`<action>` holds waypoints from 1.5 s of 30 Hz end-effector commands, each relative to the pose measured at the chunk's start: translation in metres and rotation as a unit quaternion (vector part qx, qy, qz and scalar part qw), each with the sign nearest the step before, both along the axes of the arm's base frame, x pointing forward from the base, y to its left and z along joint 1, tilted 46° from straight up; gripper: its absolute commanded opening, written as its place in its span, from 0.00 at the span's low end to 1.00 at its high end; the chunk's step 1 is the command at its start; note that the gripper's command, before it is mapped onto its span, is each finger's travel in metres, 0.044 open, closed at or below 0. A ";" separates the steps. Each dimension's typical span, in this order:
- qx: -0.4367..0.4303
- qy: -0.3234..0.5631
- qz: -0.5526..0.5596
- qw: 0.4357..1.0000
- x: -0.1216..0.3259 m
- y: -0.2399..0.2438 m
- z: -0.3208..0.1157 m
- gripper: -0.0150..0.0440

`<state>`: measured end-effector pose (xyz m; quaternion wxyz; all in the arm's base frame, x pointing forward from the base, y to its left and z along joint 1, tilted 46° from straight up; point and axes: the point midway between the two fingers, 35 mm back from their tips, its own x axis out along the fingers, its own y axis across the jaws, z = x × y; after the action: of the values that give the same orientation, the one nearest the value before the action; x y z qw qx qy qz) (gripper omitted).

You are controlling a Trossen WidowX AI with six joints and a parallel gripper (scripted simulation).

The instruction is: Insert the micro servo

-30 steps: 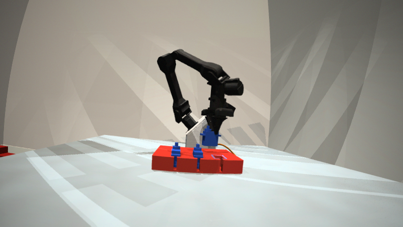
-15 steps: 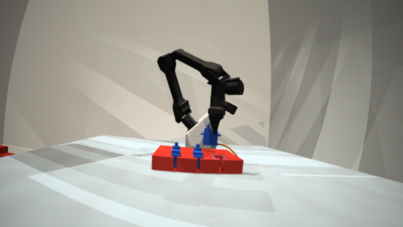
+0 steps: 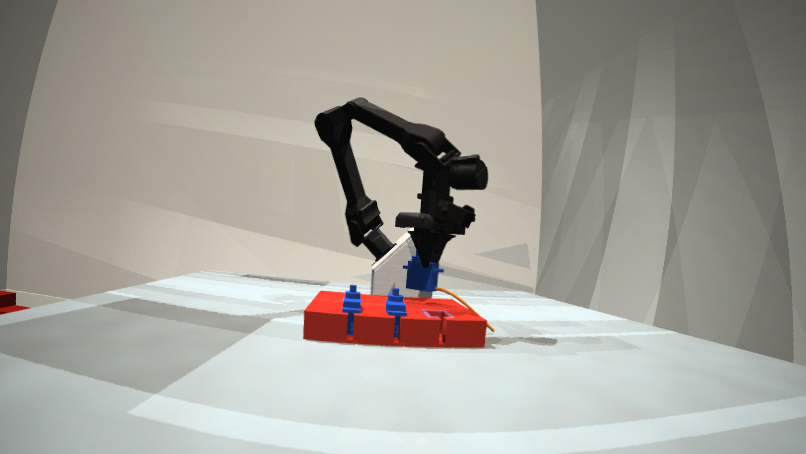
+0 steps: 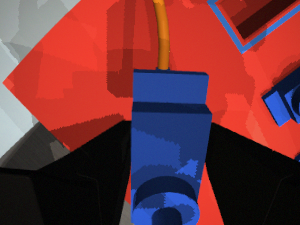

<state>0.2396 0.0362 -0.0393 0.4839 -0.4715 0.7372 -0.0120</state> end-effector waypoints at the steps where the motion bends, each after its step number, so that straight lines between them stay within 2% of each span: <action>1: -0.003 -0.045 -0.044 0.998 0.001 0.002 0.000 0.25; 11: -0.018 -0.166 -0.164 0.972 0.001 0.002 0.000 0.25; 22: -0.033 -0.286 -0.284 0.915 0.001 0.002 0.000 0.25; 30: -0.033 -0.288 -0.285 0.914 0.007 0.001 0.000 0.25; 45: -0.033 -0.289 -0.285 0.913 0.065 -0.007 0.001 0.25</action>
<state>0.2921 0.0295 -0.0399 0.6332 -0.2316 0.6699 -0.3110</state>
